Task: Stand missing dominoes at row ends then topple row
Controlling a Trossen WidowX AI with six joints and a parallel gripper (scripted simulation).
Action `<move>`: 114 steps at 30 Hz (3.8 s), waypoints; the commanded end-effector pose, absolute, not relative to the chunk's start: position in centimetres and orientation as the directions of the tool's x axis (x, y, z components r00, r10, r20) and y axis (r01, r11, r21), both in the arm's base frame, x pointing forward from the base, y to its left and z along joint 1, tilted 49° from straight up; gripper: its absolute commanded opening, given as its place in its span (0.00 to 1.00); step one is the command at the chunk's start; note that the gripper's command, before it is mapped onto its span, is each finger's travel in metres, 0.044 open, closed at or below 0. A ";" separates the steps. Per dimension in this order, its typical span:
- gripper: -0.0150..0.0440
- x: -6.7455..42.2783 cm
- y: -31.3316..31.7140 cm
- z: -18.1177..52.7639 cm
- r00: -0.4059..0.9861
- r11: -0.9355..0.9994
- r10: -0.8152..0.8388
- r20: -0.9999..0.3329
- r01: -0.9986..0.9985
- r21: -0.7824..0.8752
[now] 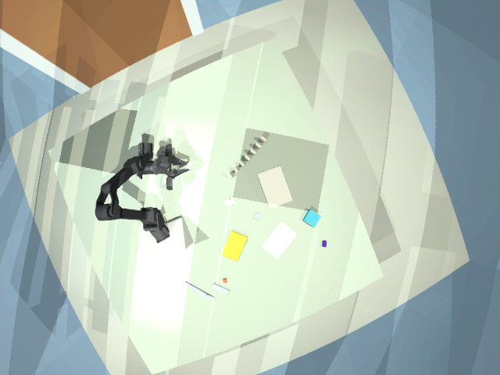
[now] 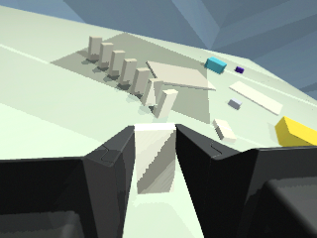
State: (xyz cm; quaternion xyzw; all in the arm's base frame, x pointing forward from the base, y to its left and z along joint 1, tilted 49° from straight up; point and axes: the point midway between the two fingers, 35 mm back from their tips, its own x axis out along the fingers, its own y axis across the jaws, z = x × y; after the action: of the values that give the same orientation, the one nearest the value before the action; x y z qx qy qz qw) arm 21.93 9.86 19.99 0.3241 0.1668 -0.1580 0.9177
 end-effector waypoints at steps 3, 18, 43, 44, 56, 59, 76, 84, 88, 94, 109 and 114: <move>0.44 21.2 9.9 21.1 0.936 0.672 -0.196 -0.292 0.345 0.655; 0.44 20.1 9.9 22.1 0.962 0.588 -0.210 -0.176 0.268 0.763; 0.44 21.1 12.6 20.1 0.962 0.590 -0.208 -0.178 0.269 0.761; 0.44 21.1 12.9 19.9 0.962 0.591 -0.208 -0.179 0.269 0.761; 0.44 21.9 15.1 17.4 0.962 0.594 -0.206 -0.181 0.270 0.758; 0.44 21.9 15.1 17.4 0.962 0.594 -0.206 -0.181 0.270 0.758; 0.84 21.9 15.1 17.4 0.962 0.594 -0.206 -0.181 0.270 0.758; 1.00 21.8 14.8 17.7 0.962 0.594 -0.206 -0.182 0.270 0.758; 1.00 21.4 12.4 19.9 0.962 0.596 -0.204 -0.184 0.271 0.756; 1.00 21.3 11.4 20.6 0.961 0.599 -0.203 -0.187 0.273 0.753; 1.00 27.2 7.8 16.8 0.700 0.764 -0.114 -0.705 0.516 0.388; 1.00 26.6 7.0 16.0 0.519 0.820 0.037 -0.854 0.472 0.322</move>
State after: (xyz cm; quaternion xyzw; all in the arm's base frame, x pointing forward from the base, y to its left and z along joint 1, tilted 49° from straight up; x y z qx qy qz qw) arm 26.96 7.52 16.27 0.2793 0.3901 -0.1685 0.8611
